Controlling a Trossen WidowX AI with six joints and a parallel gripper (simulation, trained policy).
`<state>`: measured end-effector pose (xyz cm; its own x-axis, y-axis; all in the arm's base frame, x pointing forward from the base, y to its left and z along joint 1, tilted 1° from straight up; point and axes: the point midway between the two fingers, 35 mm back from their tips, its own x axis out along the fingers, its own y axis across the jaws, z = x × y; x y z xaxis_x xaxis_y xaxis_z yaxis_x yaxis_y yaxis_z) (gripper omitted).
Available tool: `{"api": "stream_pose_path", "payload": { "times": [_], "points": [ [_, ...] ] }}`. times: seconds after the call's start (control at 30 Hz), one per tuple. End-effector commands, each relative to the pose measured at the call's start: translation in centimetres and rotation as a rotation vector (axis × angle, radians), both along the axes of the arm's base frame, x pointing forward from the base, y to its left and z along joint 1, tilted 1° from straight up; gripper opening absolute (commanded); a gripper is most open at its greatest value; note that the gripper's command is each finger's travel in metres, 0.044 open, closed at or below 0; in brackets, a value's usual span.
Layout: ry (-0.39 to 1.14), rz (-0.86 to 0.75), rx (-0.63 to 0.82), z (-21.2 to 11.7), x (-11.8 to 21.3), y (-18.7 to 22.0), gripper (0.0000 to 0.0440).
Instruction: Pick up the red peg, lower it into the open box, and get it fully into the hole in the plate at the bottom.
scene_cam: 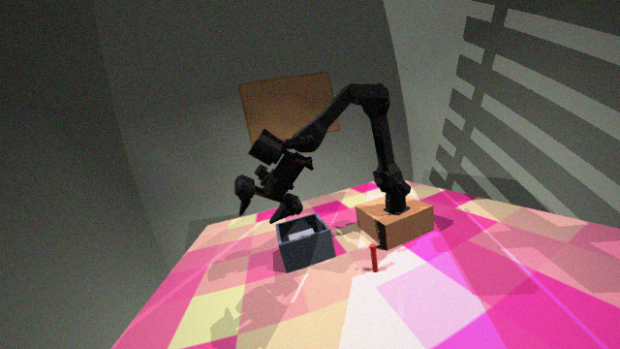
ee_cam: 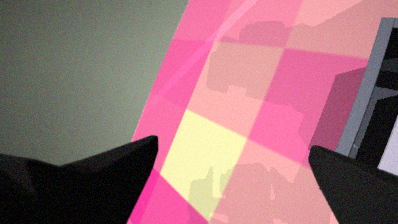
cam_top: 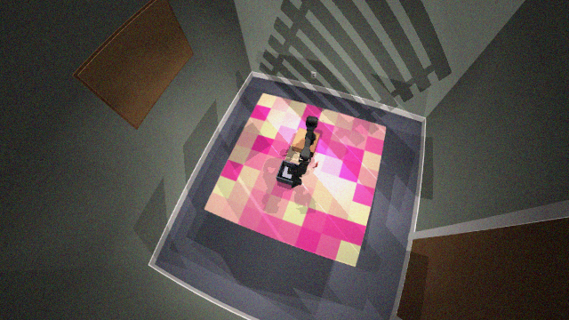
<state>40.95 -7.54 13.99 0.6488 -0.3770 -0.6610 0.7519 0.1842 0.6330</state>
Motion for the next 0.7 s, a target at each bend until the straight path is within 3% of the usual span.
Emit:
{"api": "stream_pose_path", "payload": {
  "times": [0.0, 0.33, 0.67],
  "points": [
    [0.060, 0.078, -0.005, 0.8, -0.8, 3.2, 0.0440],
    [0.334, 0.286, -0.006, -0.4, -6.7, 11.2, 0.0440],
    [0.611, 0.371, 0.001, -2.8, -13.8, 14.0, 0.0440]
  ]
}}
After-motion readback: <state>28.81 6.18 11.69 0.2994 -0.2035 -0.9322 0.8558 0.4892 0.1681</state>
